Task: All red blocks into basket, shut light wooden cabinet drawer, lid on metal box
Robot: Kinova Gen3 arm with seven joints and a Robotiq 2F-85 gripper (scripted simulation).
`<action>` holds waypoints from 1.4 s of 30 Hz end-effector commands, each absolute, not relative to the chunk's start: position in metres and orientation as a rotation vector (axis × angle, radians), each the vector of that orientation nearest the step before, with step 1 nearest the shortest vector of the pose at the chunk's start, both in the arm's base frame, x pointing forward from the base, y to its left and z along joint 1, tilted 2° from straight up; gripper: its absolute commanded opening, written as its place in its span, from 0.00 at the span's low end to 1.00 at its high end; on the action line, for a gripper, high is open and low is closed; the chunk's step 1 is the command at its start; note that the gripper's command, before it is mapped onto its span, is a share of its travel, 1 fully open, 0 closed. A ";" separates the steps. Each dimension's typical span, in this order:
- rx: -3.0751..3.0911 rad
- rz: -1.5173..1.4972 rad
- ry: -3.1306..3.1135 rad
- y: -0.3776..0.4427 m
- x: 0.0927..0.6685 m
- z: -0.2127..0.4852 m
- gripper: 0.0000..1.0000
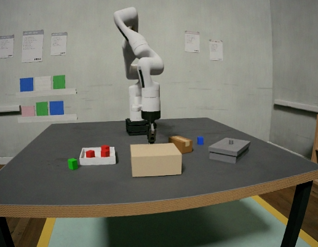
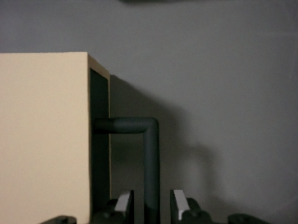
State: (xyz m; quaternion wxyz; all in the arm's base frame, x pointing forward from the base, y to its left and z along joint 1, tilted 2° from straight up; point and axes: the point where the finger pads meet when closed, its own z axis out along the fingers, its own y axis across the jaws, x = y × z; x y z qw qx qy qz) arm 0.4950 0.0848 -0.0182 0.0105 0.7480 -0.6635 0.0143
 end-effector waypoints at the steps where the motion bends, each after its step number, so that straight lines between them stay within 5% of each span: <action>1: 2.335 0.047 -2.071 0.085 0.496 -0.018 0.30; 41: 2.335 0.047 -2.071 0.085 0.496 -0.018 0.30; 42: 2.335 0.047 -2.071 0.085 0.496 -0.018 0.10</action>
